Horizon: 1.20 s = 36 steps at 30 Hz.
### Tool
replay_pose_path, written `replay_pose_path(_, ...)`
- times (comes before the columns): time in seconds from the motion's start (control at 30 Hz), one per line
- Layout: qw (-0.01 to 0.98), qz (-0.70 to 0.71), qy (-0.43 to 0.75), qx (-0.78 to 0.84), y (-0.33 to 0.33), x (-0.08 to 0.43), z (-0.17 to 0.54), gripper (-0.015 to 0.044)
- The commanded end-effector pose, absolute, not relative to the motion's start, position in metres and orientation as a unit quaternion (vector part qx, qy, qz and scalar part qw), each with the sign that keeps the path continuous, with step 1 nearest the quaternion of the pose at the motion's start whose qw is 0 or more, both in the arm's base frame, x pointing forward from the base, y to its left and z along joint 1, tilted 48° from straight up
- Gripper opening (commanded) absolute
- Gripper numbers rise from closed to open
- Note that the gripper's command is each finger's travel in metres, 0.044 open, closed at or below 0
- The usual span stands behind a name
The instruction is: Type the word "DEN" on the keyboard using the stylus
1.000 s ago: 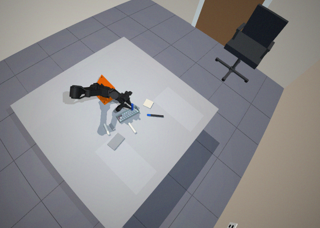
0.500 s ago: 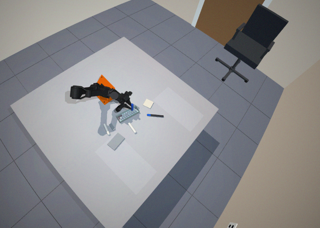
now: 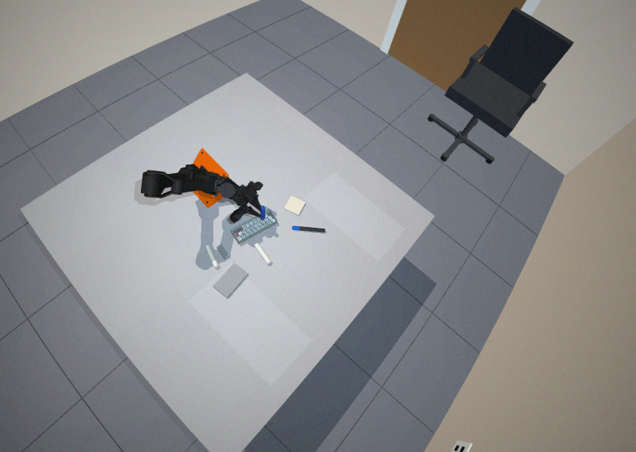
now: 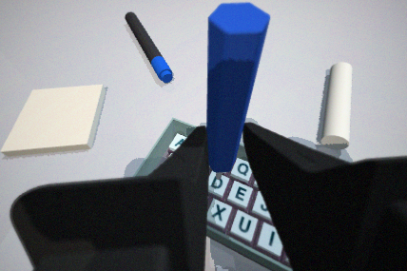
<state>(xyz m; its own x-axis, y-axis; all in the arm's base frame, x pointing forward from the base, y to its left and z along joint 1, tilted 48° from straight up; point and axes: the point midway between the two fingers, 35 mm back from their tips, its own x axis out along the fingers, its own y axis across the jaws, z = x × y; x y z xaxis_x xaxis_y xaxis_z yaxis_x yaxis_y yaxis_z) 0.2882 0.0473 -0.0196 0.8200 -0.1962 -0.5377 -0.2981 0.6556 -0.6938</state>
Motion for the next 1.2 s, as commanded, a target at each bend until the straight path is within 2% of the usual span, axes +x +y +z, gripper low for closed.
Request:
replay_pose_path(0.0,0.857,0.034,0.302,-0.416,0.0466,0.2869,-0.0231,0.0081)
replay_pose_path(1.17,0.857,0.034,0.302,-0.416,0.0391,0.2865,-0.0299,0.0081)
